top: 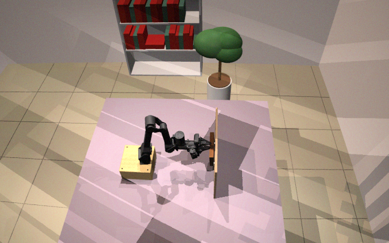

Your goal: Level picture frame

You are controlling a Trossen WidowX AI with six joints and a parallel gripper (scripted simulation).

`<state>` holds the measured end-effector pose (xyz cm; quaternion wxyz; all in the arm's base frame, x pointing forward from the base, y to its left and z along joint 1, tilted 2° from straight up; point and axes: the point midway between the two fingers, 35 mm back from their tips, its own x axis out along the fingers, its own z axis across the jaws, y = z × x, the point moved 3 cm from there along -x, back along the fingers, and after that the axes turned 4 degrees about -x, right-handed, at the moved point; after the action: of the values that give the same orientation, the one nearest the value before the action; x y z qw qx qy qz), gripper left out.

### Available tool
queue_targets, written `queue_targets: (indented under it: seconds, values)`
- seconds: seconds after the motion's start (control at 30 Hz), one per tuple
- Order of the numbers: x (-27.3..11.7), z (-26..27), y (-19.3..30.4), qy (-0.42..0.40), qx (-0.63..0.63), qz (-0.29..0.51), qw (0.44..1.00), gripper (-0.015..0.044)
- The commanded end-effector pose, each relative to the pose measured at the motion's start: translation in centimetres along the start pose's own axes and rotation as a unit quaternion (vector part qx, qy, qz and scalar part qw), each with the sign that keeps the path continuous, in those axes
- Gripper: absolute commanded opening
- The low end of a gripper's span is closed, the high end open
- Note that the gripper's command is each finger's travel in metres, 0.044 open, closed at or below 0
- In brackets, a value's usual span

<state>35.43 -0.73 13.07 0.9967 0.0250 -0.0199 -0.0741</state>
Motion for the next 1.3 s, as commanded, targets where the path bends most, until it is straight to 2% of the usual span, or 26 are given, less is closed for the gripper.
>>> queue_targets:
  seconds: [0.0,1.17,1.27]
  values:
    - [0.13,-0.18,0.07,0.003,0.001,0.002,1.0,0.026]
    - [0.15,-0.26,0.11,0.003,0.001,0.002,1.0,0.026]
    - [0.15,-0.26,0.11,0.003,0.001,0.002,1.0,0.0181]
